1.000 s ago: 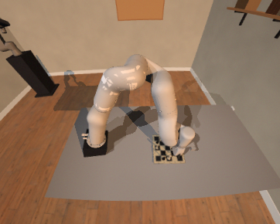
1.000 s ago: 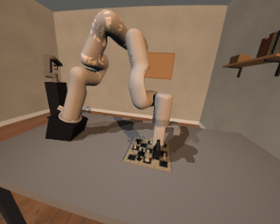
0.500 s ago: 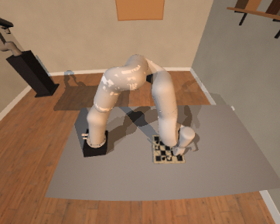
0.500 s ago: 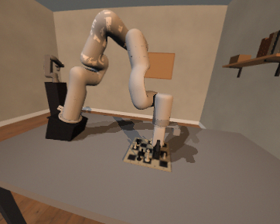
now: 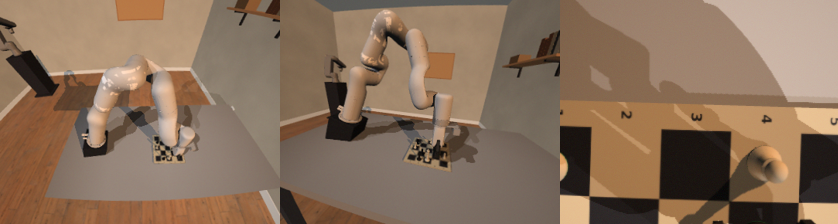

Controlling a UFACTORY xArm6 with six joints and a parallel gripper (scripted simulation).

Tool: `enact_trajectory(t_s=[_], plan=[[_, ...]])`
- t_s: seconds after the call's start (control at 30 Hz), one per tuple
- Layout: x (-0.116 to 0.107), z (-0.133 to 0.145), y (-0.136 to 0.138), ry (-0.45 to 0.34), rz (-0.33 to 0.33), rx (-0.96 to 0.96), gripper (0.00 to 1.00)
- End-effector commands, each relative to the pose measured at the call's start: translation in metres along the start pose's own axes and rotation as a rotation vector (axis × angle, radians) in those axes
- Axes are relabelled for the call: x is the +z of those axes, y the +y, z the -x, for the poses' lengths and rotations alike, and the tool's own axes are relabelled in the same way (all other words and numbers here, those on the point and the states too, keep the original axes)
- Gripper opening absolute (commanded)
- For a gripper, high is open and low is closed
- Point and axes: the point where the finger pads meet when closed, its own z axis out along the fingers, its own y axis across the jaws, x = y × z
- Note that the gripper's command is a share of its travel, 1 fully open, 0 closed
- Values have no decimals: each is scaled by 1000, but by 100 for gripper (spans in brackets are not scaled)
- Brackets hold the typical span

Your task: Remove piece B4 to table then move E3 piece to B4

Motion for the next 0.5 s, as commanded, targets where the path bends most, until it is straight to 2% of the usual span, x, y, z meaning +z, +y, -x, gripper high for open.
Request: enact_trajectory(t_s=[0.0, 0.13, 0.17, 0.47], plan=[[-1, -2, 0, 4, 1, 0, 41], [-1, -2, 0, 4, 1, 0, 41], [-1, -2, 0, 4, 1, 0, 0], [-1, -2, 0, 4, 1, 0, 0]])
